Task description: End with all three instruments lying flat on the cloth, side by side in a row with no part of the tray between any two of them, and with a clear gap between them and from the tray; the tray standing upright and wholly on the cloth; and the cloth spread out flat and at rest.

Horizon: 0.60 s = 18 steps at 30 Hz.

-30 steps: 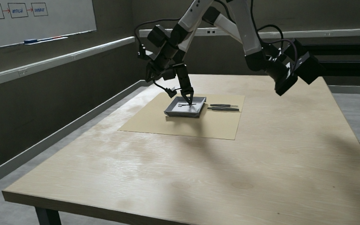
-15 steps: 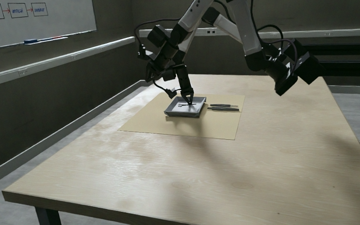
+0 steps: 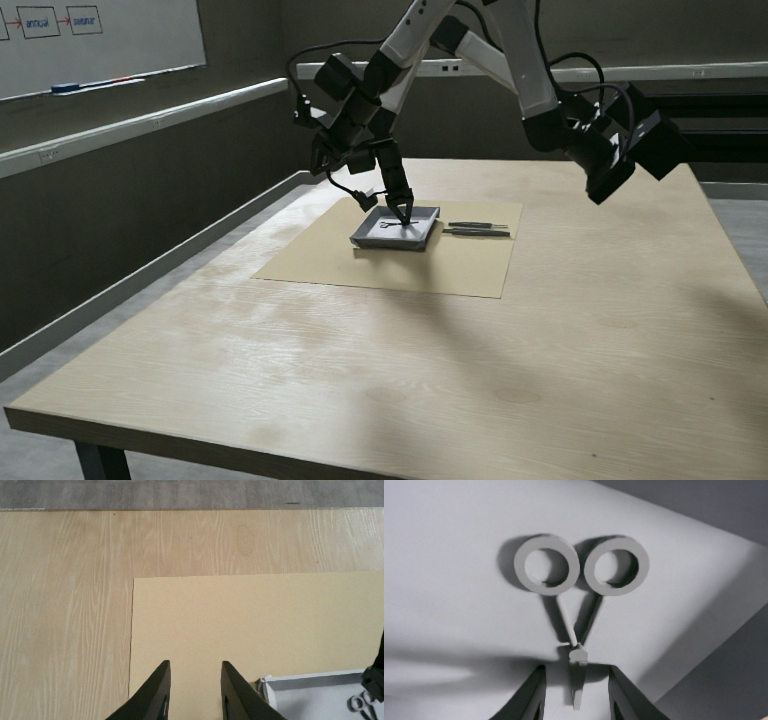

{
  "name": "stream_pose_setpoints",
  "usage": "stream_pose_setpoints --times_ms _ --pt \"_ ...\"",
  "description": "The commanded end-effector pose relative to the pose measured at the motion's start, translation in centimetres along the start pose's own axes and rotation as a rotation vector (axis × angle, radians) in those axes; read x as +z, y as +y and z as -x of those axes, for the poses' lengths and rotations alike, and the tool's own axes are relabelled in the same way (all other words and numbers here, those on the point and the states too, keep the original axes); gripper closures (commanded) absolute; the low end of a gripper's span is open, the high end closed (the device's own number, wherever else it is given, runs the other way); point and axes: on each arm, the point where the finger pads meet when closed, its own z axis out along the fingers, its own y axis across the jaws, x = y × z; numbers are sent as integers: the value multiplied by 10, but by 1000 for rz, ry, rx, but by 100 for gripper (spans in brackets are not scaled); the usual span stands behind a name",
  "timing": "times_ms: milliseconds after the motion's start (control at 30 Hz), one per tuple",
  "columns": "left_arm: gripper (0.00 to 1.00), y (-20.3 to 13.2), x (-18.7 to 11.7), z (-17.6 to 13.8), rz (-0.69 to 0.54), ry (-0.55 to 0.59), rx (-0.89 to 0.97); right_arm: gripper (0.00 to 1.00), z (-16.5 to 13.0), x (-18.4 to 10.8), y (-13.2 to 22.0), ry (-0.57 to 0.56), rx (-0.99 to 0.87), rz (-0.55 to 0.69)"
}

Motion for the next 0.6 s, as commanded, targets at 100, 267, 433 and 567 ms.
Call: stream_pose_setpoints --times_ms 100,267,433,567 --pt "73 -2 -7 27 -8 -72 -5 67 -10 18 1 40 -2 -2" --pt "73 -2 -7 27 -8 -72 -5 67 -10 18 1 43 -3 -3" --pt "73 -2 -7 27 -8 -72 -5 89 -10 17 -3 48 1 -15" --pt "73 -2 -7 27 -8 -72 -5 88 -9 19 -2 47 1 -15"
